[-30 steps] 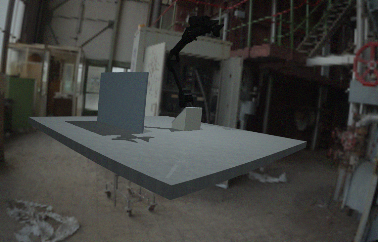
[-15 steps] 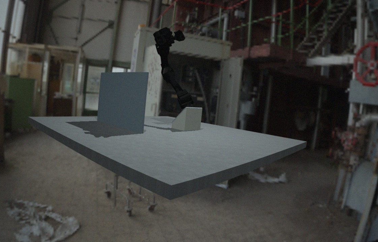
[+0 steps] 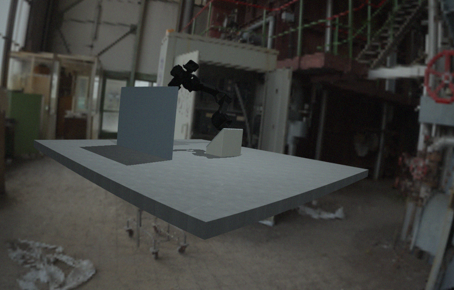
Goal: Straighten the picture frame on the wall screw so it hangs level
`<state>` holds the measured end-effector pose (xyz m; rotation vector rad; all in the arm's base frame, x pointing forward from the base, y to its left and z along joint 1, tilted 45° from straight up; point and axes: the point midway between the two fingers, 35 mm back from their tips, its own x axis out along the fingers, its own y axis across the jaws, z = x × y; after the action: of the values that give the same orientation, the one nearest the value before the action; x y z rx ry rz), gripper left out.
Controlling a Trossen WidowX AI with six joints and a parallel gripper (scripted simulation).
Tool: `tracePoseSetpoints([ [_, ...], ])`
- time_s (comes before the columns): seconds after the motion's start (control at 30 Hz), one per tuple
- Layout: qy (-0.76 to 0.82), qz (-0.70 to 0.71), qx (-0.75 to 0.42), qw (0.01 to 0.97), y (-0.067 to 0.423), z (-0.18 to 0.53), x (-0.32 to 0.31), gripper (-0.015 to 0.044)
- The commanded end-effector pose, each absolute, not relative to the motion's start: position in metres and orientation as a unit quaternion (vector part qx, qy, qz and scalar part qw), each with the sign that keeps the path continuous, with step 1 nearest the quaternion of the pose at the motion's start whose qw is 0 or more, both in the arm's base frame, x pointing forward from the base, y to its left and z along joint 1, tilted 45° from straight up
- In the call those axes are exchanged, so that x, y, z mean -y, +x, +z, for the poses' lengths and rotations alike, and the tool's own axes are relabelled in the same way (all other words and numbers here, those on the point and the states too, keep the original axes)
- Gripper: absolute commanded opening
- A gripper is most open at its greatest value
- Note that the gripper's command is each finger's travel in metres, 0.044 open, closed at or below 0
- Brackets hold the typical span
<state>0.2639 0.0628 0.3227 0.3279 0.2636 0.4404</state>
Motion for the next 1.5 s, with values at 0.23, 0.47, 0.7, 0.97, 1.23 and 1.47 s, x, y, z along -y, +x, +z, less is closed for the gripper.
tracePoseSetpoints([
  [0.23,0.274,0.021,-0.038,0.961,0.202,0.277,0.026,0.026],
  [0.47,0.308,-0.069,0.017,0.949,0.178,0.247,0.054,0.026],
  [0.7,0.308,-0.069,0.017,0.949,0.178,0.247,0.054,0.026],
  [0.97,0.308,-0.069,0.017,0.949,0.178,0.247,0.054,0.026],
  [1.23,0.308,-0.069,0.017,0.949,0.178,0.247,0.054,0.026],
  [1.47,0.308,-0.069,0.017,0.949,0.178,0.247,0.054,0.026],
])
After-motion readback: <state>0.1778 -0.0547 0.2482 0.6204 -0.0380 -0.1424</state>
